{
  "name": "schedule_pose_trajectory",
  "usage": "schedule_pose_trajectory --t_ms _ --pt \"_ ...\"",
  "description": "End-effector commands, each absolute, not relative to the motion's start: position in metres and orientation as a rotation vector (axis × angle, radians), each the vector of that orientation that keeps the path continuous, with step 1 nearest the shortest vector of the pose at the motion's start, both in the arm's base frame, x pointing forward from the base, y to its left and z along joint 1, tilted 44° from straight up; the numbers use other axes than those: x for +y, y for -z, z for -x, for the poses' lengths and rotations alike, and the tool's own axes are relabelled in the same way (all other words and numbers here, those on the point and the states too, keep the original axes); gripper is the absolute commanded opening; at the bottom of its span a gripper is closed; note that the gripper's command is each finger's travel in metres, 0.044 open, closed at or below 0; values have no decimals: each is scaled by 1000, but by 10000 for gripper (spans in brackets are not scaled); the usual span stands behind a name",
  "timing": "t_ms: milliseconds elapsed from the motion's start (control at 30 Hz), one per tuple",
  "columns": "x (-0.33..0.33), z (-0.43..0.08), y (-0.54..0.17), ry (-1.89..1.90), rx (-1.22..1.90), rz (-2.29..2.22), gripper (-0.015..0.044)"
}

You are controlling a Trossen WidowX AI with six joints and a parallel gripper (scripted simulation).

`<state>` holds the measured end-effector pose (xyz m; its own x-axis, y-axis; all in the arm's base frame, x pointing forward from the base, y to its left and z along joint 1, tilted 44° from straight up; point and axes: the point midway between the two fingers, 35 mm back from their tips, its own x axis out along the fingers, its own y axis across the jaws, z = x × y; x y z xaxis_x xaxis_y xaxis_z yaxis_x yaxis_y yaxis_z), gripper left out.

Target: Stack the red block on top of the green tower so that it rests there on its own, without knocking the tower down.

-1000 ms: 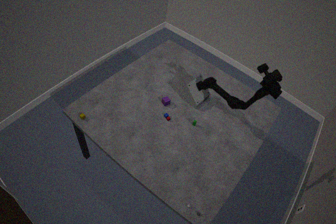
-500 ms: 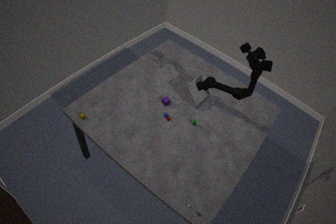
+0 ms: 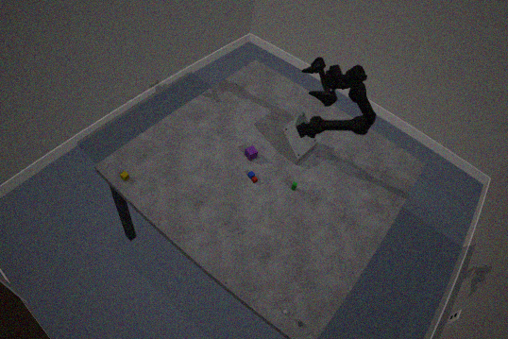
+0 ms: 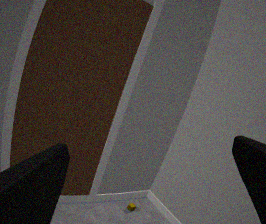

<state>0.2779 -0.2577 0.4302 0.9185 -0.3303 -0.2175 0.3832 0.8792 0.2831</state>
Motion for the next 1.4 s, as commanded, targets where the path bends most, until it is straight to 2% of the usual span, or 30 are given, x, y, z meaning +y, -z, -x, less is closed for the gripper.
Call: schedule_pose_trajectory --t_ms 0,367,633,867,1100,1367 --pt "-250 -312 -381 284 309 -296 440" --pt "-194 -385 -253 -128 629 -15 440" --pt "-122 -410 -157 -531 774 206 440" --pt "-49 -404 -82 -923 814 377 440" --pt "24 -373 -18 -1331 772 508 440" --pt "45 -355 3 -1474 740 542 440"
